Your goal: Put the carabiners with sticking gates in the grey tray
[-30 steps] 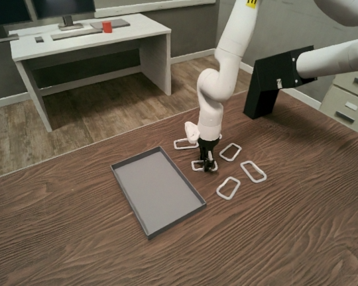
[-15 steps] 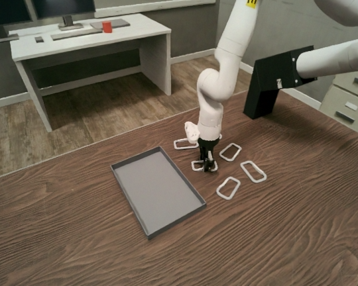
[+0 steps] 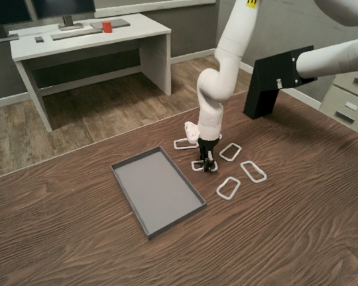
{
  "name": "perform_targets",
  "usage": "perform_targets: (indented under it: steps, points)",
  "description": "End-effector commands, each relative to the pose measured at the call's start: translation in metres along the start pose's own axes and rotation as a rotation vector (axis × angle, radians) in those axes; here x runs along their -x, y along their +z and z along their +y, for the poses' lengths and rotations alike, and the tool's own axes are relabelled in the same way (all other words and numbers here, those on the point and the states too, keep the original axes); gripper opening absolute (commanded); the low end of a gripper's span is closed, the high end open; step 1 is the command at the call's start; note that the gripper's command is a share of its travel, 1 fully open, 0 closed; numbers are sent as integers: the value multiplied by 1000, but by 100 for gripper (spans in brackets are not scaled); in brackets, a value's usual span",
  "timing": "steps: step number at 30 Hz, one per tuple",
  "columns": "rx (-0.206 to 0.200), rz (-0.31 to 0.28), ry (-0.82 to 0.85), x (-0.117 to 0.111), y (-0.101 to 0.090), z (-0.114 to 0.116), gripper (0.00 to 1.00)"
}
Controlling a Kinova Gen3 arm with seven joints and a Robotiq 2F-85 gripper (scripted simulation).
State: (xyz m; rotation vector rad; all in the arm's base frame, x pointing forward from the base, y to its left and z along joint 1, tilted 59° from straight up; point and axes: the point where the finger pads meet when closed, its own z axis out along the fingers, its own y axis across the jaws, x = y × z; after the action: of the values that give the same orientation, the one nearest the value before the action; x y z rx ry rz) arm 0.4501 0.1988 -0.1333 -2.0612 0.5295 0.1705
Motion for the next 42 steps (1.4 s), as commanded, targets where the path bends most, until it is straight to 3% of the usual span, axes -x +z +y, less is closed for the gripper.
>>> perform_targets:
  steps: [1,7,8,42]
  points:
    - [0,2,0,-1,-1,0,53]
    - [0,2,0,-1,-1,0,53]
    - [0,2,0,-1,-1,0,100]
    - [0,2,0,-1,-1,0,100]
